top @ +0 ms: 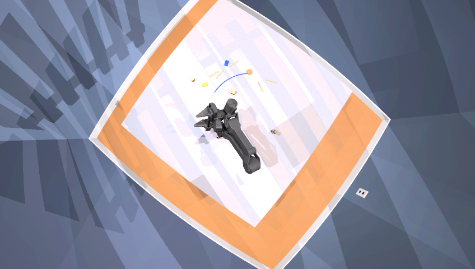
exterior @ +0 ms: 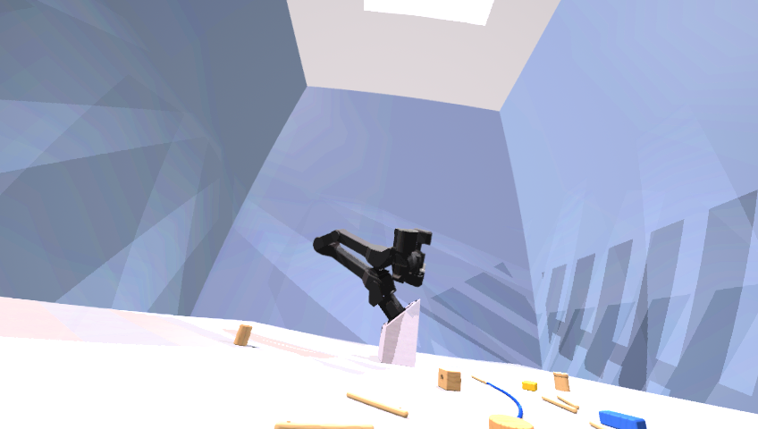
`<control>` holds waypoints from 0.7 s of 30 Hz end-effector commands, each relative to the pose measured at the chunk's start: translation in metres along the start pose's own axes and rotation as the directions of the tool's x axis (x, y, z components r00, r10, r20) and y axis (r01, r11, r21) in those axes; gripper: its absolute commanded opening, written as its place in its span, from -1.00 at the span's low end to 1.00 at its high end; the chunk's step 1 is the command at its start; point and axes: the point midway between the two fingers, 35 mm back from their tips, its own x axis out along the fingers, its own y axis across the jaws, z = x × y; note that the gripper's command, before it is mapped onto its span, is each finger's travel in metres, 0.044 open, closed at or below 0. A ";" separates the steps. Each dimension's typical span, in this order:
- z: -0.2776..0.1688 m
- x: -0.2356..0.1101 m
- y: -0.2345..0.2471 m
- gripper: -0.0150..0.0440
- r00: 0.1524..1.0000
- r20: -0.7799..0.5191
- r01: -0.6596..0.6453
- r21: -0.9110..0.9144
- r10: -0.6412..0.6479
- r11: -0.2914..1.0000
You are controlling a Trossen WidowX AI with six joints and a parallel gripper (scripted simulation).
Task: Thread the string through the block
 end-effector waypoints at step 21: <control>-0.181 -0.125 -0.003 1.00 0.378 -0.834 0.320 0.525 0.402 0.788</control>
